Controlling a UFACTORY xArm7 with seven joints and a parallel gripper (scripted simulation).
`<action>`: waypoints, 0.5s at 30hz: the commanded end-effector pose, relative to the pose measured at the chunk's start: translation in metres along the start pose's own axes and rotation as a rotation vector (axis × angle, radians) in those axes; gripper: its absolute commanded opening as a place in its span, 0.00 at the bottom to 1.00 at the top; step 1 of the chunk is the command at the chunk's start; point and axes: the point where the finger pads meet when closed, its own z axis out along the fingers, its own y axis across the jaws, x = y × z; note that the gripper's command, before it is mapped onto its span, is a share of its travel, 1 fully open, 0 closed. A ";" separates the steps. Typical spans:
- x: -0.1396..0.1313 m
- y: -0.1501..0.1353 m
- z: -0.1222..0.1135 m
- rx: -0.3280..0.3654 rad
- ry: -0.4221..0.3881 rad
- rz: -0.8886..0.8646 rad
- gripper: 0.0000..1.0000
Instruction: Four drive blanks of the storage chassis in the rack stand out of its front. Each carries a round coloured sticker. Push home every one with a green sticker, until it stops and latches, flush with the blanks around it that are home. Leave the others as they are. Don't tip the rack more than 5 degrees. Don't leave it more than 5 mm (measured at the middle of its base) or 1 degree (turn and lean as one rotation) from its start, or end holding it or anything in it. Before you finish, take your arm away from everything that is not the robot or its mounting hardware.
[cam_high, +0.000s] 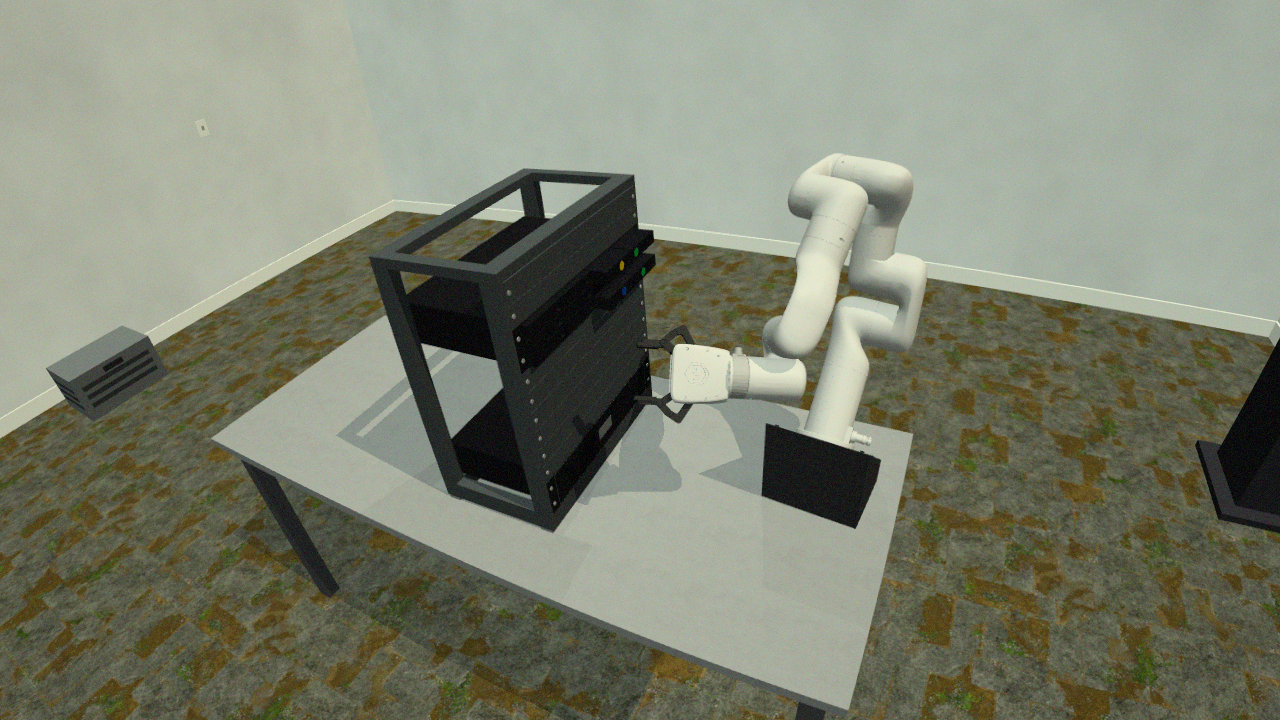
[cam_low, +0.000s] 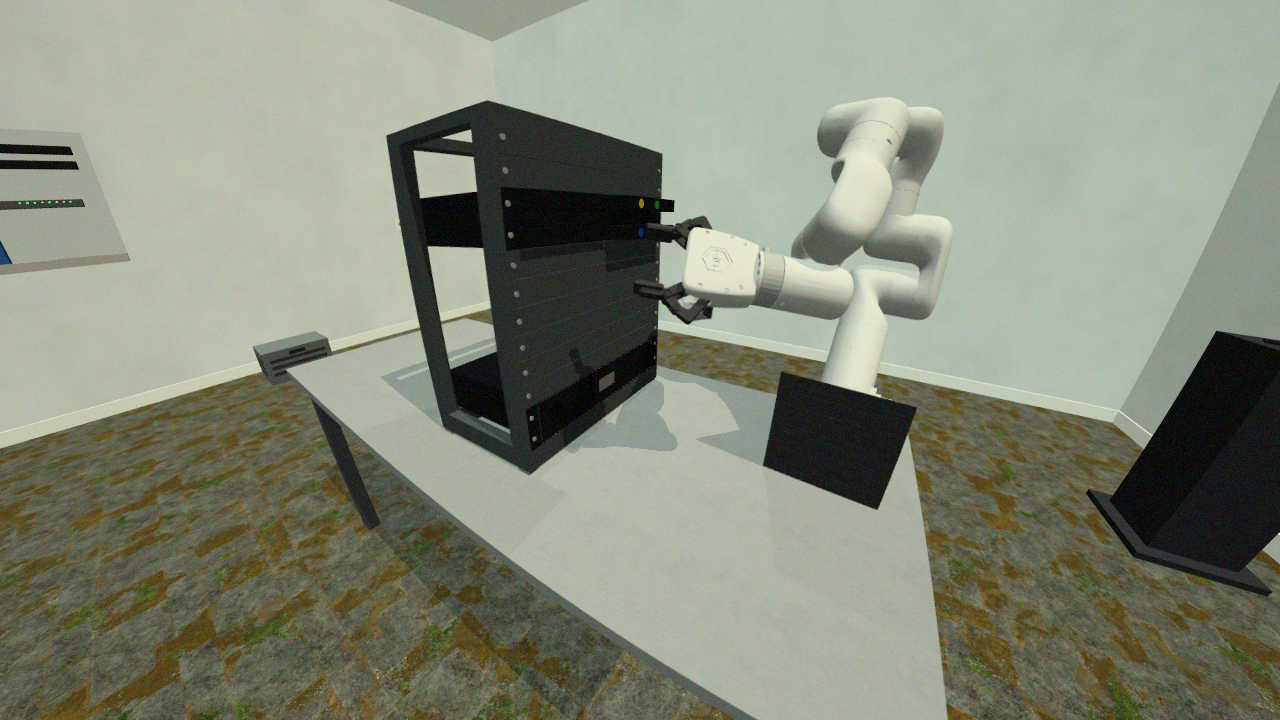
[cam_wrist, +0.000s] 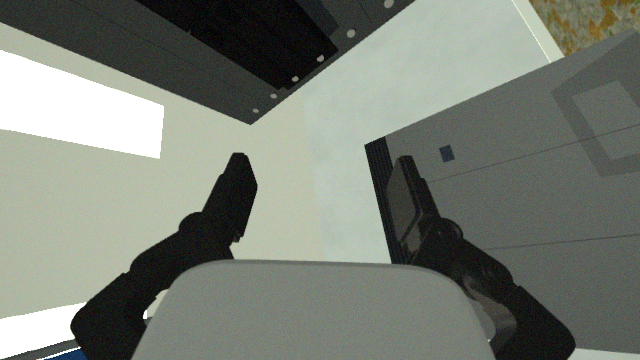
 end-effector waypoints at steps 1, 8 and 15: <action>0.013 -0.027 -0.014 -0.019 0.047 -0.138 1.00; 0.029 -0.054 -0.032 -0.019 0.100 -0.264 1.00; 0.051 -0.092 -0.058 -0.013 0.181 -0.406 1.00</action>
